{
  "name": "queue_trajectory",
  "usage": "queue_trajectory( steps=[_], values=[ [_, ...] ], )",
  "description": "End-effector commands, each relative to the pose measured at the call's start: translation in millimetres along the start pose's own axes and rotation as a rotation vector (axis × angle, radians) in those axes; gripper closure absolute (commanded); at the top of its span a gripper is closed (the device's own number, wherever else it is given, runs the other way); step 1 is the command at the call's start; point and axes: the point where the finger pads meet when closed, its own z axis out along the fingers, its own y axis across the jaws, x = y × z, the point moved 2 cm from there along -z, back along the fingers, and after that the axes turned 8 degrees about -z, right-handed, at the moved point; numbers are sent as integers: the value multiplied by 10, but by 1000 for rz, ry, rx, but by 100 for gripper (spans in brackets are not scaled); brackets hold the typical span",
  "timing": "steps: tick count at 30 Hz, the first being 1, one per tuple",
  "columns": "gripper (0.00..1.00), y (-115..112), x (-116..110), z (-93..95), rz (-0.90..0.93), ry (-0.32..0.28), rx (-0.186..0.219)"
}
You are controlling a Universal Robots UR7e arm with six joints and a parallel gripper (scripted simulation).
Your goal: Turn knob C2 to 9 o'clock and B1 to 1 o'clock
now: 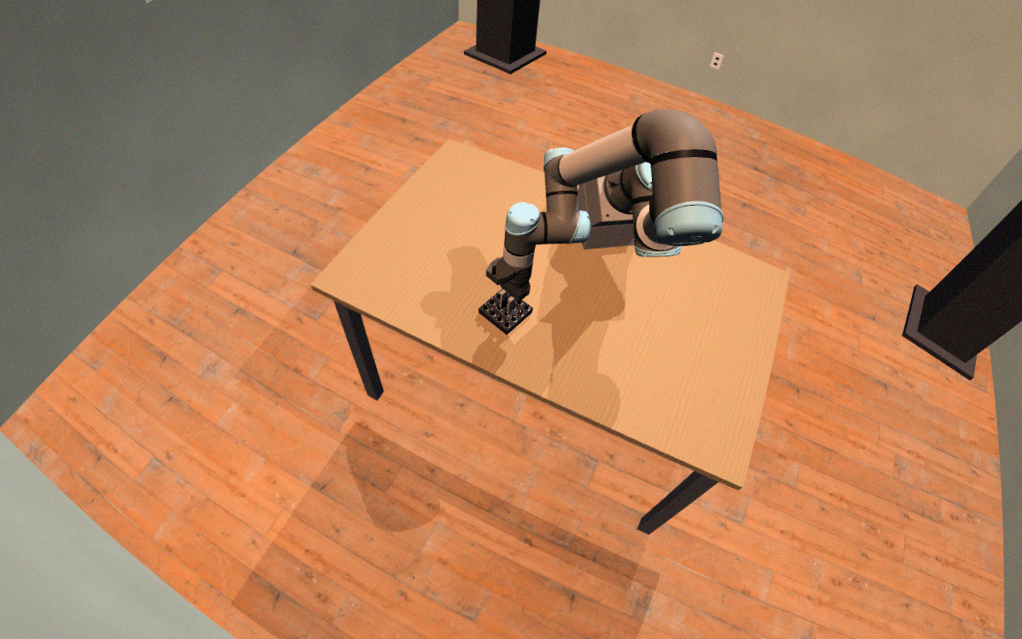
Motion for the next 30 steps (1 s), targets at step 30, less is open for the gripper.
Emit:
queue_trajectory(
  steps=[30],
  values=[
    [54,2,3,34,0,1,-1]
  ],
)
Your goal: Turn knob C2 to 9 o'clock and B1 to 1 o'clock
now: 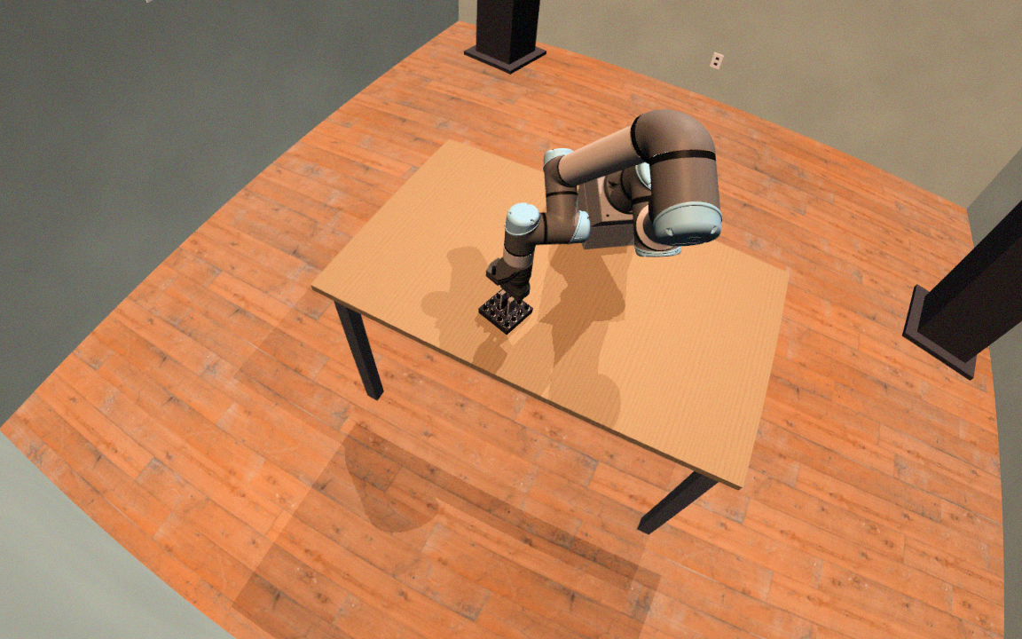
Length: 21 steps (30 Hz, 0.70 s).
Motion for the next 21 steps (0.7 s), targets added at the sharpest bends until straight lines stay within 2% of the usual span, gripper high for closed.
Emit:
queue_trajectory(
  steps=[1,21],
  values=[
    [54,2,2,26,0,1,-1],
    [54,2,2,121,0,1,-1]
  ],
)
